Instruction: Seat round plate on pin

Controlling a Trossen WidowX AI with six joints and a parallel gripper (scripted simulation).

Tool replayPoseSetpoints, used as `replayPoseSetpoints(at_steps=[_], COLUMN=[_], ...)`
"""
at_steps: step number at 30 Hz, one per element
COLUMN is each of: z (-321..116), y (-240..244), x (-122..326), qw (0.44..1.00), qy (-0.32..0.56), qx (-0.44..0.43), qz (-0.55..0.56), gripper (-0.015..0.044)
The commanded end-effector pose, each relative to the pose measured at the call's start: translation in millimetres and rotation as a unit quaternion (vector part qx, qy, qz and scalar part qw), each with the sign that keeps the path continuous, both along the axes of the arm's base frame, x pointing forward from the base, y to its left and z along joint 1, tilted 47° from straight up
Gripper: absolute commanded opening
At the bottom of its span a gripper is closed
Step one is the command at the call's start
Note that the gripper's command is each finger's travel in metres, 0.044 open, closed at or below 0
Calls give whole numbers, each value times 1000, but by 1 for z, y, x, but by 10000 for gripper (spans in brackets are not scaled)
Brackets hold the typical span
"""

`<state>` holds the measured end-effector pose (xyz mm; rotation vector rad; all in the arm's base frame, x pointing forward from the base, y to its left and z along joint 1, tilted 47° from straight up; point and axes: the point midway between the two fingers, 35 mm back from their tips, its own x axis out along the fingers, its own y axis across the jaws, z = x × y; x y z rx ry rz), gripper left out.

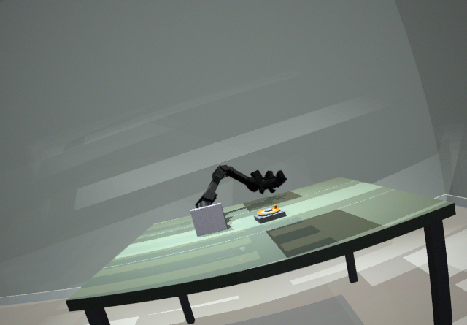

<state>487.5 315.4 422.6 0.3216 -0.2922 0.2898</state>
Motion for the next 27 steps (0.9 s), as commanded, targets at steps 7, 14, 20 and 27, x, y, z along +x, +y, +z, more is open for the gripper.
replayPoseSetpoints(at_steps=[7,14,20,27], z=[-130,-233,-315,-384], y=[-99,-192,-271,-338], x=[80,89,55,-16], qw=[967,907,835,751], qy=[172,334,471,606], qx=[-188,-255,-281,-221], qz=[-17,9,53,138], gripper=[0,0,0,0])
